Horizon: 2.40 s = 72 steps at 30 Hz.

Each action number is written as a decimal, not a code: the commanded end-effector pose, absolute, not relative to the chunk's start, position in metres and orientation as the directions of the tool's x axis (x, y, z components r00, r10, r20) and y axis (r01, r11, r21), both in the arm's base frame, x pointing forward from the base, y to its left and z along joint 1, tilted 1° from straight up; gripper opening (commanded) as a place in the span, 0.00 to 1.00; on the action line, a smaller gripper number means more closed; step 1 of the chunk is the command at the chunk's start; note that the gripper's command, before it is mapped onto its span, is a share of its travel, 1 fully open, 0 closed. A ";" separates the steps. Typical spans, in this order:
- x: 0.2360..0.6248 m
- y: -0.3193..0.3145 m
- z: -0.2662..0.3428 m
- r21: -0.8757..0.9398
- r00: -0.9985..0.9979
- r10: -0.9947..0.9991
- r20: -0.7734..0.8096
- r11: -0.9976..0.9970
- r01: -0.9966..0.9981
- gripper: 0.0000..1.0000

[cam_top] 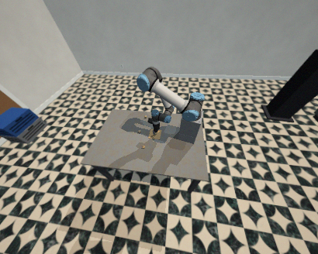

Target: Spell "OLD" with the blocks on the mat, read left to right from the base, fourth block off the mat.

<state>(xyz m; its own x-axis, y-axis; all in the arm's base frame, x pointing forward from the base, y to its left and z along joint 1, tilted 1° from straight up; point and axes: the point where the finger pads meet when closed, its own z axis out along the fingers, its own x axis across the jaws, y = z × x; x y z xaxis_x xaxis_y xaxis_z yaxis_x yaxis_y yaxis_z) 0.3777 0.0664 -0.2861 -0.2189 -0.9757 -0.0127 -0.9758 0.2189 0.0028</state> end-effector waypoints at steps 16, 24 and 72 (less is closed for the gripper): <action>0.378 0.066 -0.290 0.001 -0.219 -0.976 -0.013 0.219 -0.976 1.00; 0.378 0.066 -0.290 0.001 -0.219 -0.976 -0.013 0.219 -0.976 1.00; 0.378 0.067 -0.320 0.001 -0.219 -0.976 -0.013 0.219 -0.976 1.00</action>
<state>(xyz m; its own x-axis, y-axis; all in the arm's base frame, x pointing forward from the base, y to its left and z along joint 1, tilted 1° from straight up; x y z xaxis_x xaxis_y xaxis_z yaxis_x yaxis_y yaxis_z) 0.3777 0.0667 -0.3158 -0.2189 -0.9757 -0.0127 -0.9758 0.2189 0.0029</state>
